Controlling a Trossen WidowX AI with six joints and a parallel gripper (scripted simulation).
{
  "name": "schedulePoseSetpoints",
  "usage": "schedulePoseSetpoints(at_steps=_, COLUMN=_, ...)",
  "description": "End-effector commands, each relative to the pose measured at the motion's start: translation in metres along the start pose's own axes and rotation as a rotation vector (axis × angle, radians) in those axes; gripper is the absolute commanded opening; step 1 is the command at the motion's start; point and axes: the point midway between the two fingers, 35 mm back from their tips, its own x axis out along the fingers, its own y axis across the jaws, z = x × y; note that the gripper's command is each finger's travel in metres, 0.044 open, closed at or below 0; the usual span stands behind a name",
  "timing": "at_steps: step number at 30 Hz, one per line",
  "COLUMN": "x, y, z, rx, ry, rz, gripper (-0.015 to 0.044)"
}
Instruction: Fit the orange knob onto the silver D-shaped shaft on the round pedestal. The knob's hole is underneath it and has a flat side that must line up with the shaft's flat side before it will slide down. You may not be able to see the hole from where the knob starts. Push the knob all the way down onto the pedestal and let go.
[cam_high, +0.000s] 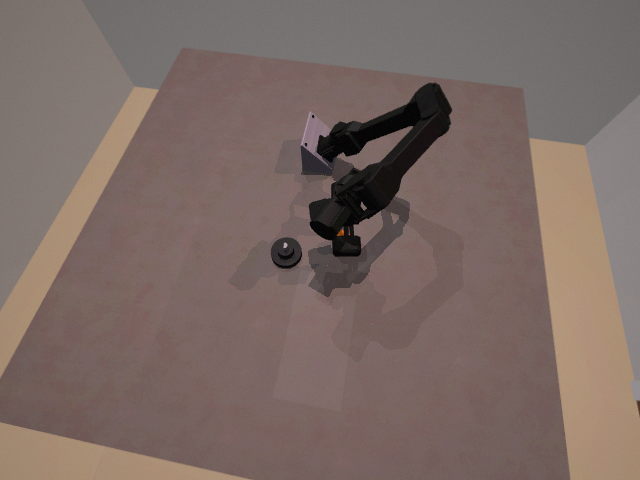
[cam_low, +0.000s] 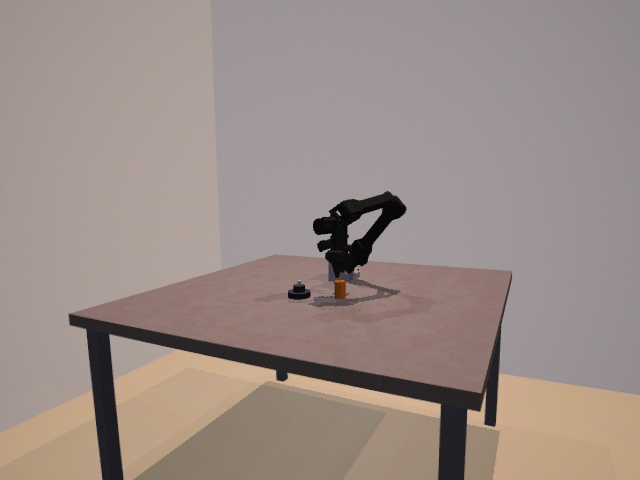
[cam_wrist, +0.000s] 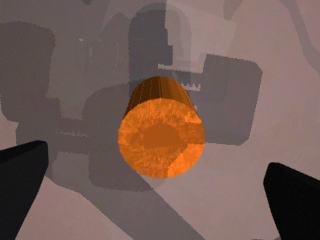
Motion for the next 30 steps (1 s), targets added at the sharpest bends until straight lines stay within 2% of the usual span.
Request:
schedulePoseSetpoints(at_steps=1, x=0.008, y=-0.001, z=0.000, rx=0.005, ry=0.000, rz=-0.003, gripper=0.0440)
schedulePoseSetpoints(at_steps=30, x=0.053, y=0.000, z=0.000, rx=0.004, ry=-0.001, rz=-0.003, gripper=0.0440)
